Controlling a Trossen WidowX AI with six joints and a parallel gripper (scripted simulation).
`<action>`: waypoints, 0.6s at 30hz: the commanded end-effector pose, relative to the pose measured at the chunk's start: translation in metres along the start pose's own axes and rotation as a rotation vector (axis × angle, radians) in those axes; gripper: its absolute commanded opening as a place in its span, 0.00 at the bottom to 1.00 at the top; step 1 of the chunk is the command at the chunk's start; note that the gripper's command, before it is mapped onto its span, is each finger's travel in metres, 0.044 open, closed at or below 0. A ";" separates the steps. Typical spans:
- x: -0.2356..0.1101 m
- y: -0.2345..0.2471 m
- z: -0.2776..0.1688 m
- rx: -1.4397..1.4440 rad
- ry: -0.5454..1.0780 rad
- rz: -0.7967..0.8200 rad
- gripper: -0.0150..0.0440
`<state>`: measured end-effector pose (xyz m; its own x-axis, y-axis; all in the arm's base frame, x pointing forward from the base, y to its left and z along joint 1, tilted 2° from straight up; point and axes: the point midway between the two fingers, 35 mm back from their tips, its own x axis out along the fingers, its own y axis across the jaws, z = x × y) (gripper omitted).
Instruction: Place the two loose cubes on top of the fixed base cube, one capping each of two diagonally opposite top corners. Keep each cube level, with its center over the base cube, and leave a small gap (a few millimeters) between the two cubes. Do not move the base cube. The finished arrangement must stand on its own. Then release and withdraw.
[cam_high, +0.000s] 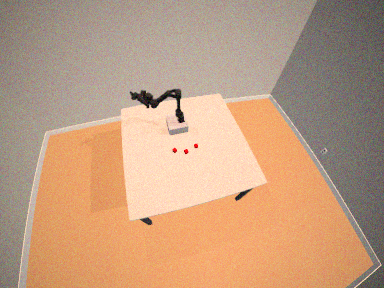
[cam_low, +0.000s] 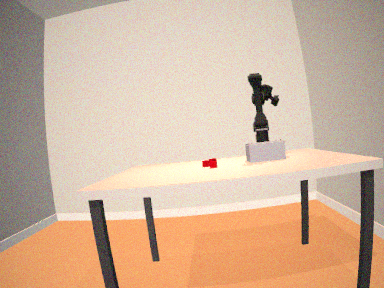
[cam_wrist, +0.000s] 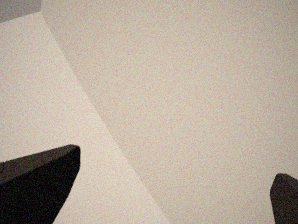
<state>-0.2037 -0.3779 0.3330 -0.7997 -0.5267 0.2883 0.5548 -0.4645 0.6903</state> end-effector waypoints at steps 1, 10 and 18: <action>-0.001 0.001 -0.002 -0.002 0.006 0.003 0.89; -0.046 0.044 -0.078 -0.169 0.279 0.122 0.70; -0.088 0.068 -0.130 -0.406 0.482 0.244 0.70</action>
<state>-0.0940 -0.4445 0.2815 -0.5724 -0.8165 0.0755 0.7620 -0.4956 0.4168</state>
